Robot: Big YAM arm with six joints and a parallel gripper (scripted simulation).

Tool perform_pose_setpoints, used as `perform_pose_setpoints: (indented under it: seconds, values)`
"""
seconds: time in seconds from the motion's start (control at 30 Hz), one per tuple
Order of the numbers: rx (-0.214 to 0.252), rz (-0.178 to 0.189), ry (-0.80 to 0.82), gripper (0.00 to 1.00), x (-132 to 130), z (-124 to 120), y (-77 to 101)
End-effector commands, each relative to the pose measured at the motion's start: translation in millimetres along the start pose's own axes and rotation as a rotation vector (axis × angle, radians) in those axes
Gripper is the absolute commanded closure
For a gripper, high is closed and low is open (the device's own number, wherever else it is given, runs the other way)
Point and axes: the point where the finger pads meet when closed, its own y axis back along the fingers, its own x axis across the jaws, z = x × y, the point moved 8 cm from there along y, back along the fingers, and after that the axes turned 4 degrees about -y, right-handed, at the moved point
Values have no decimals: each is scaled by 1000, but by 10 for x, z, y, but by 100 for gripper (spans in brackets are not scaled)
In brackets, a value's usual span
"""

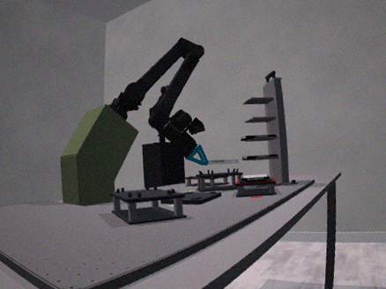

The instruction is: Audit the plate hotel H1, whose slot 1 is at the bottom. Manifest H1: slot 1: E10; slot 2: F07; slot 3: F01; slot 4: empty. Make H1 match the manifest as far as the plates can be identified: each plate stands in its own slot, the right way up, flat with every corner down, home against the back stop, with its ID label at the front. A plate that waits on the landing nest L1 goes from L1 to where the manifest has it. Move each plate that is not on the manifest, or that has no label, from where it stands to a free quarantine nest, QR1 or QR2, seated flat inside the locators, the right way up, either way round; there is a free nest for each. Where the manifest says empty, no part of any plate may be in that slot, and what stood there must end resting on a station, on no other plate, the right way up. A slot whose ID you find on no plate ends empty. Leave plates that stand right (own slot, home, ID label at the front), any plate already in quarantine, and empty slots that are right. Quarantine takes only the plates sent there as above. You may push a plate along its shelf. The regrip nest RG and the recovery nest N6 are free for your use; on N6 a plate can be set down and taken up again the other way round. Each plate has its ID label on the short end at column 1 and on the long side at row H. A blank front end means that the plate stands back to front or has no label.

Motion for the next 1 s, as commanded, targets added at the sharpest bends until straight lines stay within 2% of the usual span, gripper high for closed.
perform_pose_setpoints:
  seconds: [0.0, 0.13, 0.53, 0.57, 0.97]
  values:
    - [-13, 6, -15, 14, 6, -7, 42]
    - [-25, 12, -17, 14, 26, 9, -23]
    - [-22, 13, -16, 14, 26, -36, -47]
    - [-23, 4, -18, 14, -2, -34, -41]
    - [-24, 14, -17, 14, 27, -79, -100]
